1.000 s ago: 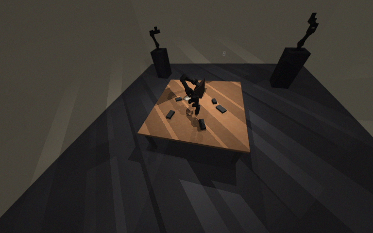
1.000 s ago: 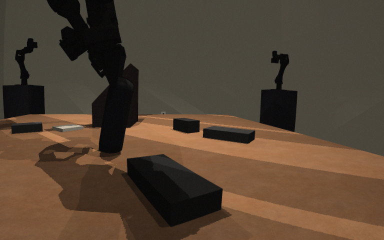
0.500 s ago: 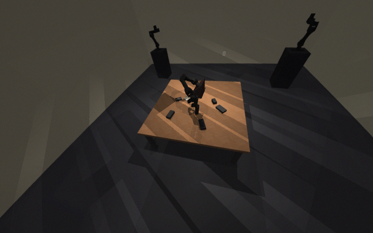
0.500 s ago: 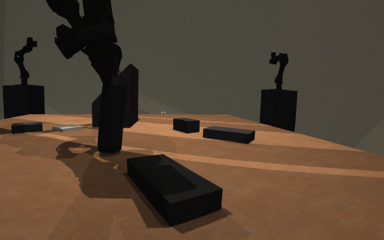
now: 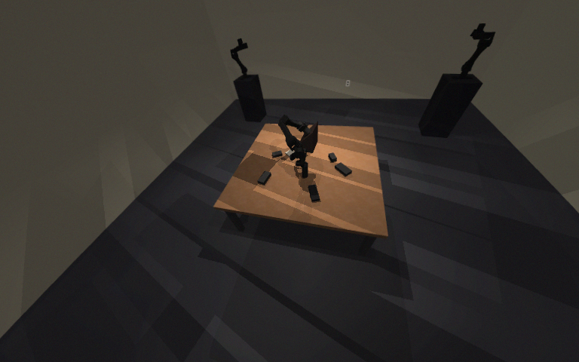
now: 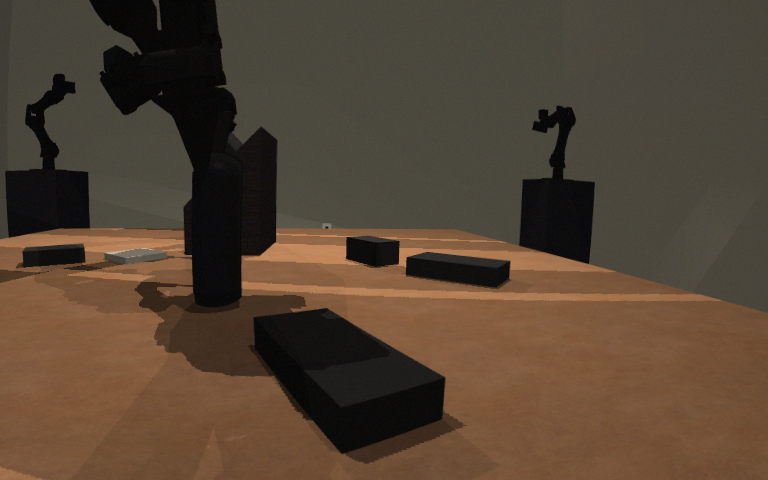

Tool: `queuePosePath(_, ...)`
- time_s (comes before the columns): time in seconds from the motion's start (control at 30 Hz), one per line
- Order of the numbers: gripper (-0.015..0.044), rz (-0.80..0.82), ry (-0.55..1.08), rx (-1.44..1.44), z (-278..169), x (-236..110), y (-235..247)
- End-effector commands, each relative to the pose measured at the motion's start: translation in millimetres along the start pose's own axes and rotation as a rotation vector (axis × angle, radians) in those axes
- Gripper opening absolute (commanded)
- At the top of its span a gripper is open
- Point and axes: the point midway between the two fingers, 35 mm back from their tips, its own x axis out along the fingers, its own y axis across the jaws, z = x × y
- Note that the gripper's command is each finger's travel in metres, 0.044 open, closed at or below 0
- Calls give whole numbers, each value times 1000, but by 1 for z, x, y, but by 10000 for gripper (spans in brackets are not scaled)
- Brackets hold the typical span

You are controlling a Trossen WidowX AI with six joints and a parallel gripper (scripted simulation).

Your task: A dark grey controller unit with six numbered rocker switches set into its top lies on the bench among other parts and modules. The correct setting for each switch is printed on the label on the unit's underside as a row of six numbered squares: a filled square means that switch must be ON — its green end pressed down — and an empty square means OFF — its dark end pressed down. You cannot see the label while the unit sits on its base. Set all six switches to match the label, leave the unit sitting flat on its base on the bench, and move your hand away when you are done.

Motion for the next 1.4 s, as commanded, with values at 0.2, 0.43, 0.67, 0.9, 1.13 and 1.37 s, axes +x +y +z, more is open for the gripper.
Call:
queuePosePath(0.2,338,-1,-36,1,12,1,0)
queuePosePath(0.43,338,-1,-52,1,17,1,0)
queuePosePath(0.67,338,-1,-67,1,23,0,0)
queuePosePath(0.9,338,-1,-83,1,28,1,0)
queuePosePath(1.13,338,-1,-100,1,33,1,0)
queuePosePath(1.37,338,-1,-116,1,39,1,0)
